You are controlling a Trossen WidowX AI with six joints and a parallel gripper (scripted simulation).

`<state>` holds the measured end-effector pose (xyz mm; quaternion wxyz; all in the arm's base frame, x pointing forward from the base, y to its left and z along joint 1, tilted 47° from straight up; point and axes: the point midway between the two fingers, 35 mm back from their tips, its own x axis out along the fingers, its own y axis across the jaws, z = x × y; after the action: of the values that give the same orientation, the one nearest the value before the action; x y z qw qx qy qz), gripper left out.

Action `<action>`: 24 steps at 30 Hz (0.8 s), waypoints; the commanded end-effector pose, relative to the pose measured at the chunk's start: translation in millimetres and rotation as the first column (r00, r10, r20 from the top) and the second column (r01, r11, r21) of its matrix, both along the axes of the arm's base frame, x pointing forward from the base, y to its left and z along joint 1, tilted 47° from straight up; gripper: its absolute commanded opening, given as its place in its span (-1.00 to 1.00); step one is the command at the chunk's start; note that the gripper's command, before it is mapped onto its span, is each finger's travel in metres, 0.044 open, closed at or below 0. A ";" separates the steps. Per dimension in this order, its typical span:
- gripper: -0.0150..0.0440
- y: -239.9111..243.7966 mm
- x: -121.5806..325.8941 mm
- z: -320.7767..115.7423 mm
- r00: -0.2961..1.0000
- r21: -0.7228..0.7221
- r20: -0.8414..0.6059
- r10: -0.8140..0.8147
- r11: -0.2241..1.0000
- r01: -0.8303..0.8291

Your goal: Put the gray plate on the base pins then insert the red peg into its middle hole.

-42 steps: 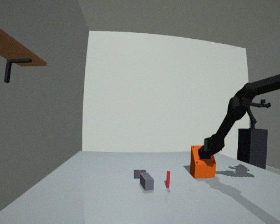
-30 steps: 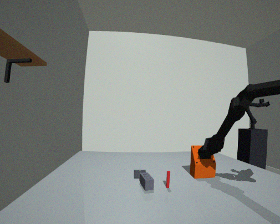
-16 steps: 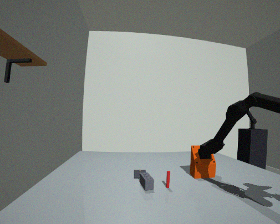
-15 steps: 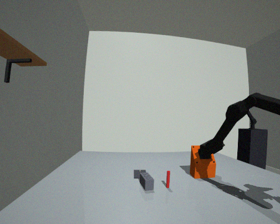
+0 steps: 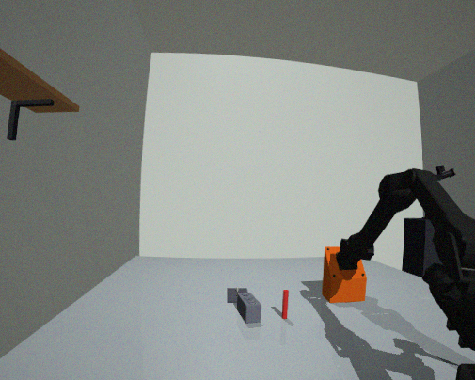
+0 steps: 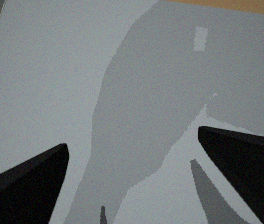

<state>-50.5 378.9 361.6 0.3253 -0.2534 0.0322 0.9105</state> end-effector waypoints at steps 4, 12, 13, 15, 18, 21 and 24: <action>1.00 -1.6 118.4 -42.8 0.871 -0.329 -0.114 -0.477 0.846 0.420; 1.00 -44.8 232.3 -95.1 0.439 -0.710 -0.152 -0.885 0.407 0.574; 1.00 -52.9 245.0 -101.9 0.368 -0.752 -0.145 -0.918 0.344 0.562; 1.00 -71.1 269.1 -115.4 0.218 -0.827 -0.122 -0.968 0.220 0.517; 1.00 -102.8 301.9 -135.3 -0.017 -0.916 -0.062 -0.998 0.051 0.397; 1.00 -139.1 329.7 -154.7 -0.246 -0.971 0.025 -0.969 -0.081 0.223; 1.00 -179.1 351.7 -173.4 -0.449 -0.987 0.137 -0.883 -0.158 0.010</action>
<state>278.3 243.2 212.0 0.6153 0.2050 0.6748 0.3522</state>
